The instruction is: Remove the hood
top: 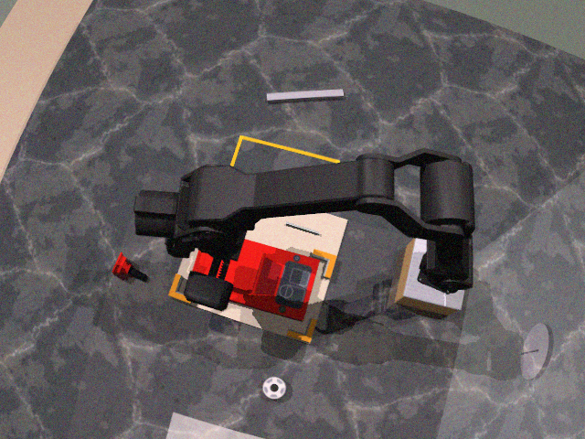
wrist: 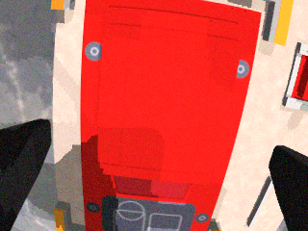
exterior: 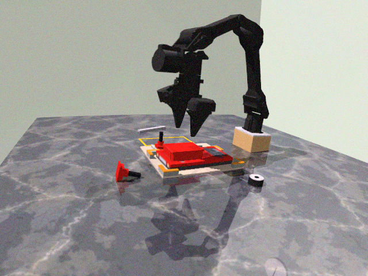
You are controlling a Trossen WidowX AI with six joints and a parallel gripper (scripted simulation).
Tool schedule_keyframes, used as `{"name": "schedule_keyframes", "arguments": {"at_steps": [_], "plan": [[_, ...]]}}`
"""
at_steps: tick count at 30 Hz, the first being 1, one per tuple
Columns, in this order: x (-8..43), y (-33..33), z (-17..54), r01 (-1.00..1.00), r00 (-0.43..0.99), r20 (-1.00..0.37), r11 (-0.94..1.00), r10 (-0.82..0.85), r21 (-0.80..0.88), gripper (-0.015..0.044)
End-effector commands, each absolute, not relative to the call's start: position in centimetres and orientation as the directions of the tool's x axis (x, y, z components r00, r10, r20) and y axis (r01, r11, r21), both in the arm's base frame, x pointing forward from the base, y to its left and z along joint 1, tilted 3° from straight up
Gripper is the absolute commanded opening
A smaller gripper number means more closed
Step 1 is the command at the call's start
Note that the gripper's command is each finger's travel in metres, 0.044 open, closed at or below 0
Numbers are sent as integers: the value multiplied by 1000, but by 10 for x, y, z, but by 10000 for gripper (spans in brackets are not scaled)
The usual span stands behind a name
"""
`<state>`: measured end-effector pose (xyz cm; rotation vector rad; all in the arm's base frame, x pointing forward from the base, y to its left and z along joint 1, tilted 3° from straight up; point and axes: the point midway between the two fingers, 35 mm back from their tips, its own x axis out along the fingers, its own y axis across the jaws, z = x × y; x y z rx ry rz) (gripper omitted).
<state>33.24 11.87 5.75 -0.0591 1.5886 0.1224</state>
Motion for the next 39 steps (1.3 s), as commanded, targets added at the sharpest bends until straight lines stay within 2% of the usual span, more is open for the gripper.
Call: {"name": "schedule_keyframes", "arguments": {"at_steps": [1, 39], "plan": [[333, 118, 55, -117, -19, -999, 992, 35, 37, 440], [333, 119, 33, -117, -19, -999, 992, 35, 37, 440]]}}
